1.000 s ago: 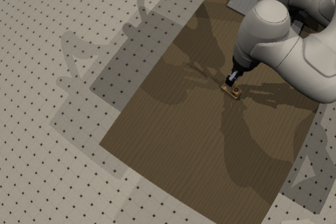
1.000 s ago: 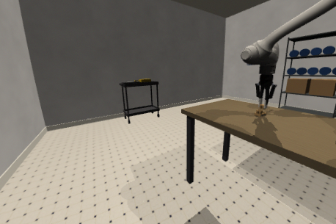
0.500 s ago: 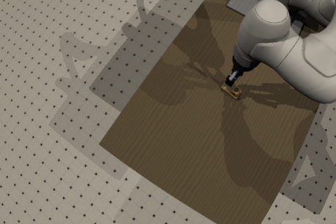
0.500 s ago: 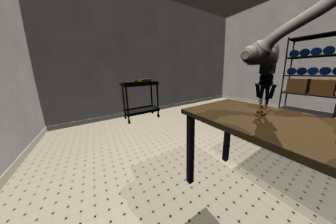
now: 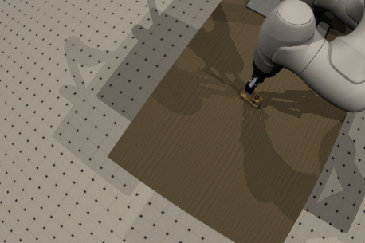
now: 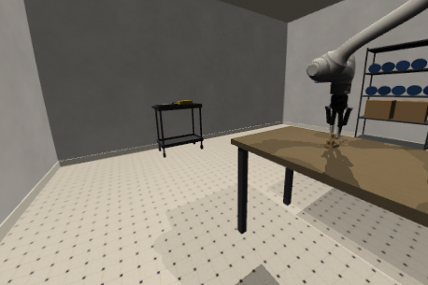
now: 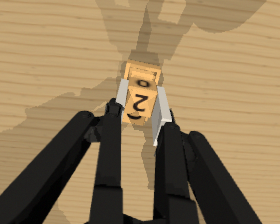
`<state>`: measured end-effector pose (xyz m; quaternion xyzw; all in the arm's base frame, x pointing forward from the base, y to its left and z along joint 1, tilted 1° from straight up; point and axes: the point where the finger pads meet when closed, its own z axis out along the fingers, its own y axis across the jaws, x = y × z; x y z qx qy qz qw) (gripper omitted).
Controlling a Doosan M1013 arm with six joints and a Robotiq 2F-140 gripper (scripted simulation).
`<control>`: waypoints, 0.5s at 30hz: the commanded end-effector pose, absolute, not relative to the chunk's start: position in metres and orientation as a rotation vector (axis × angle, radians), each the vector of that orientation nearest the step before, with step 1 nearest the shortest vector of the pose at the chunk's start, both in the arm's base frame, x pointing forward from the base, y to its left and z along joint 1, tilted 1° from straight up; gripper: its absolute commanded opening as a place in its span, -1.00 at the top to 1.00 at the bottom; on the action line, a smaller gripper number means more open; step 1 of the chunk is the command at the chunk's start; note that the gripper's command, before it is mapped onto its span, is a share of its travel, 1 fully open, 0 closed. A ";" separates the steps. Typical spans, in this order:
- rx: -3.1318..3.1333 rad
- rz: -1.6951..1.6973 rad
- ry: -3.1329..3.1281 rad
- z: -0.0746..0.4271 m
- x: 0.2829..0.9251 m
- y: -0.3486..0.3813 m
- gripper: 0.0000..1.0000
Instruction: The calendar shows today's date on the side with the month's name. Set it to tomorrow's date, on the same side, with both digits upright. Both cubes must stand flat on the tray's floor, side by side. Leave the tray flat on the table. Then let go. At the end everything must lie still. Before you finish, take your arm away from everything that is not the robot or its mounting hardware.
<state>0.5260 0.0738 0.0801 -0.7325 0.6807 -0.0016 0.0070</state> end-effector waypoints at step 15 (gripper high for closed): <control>-2.291 -0.005 2.129 0.075 0.526 0.074 0.68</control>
